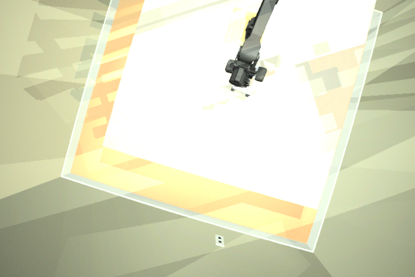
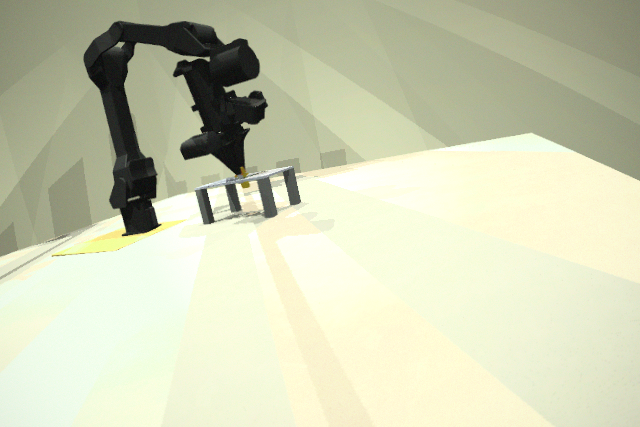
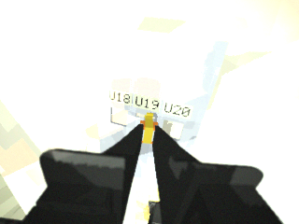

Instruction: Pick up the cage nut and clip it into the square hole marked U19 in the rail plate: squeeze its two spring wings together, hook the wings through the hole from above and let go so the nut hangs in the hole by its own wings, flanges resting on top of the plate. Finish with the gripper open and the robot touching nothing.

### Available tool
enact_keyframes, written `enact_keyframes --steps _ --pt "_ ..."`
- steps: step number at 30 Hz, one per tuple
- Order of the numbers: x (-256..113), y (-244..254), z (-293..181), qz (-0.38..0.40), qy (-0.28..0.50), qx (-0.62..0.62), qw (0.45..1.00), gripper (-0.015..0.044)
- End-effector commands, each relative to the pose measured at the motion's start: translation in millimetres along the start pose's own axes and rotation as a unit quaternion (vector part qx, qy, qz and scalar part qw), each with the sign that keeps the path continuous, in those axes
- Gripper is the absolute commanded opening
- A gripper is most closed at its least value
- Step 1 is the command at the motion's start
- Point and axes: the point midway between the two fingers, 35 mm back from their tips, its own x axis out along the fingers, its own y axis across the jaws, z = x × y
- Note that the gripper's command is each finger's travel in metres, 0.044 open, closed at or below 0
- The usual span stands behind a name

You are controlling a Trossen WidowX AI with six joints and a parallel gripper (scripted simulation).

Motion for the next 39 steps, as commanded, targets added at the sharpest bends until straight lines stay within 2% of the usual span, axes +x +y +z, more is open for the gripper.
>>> enact_keyframes --steps 1,39 --pt "-1.2 0.3 1.3 -0.005 -0.003 0.000 1.000 0.0023" --pt "-0.6 3.5 1.4 -0.042 -0.003 0.000 0.999 0.0023"
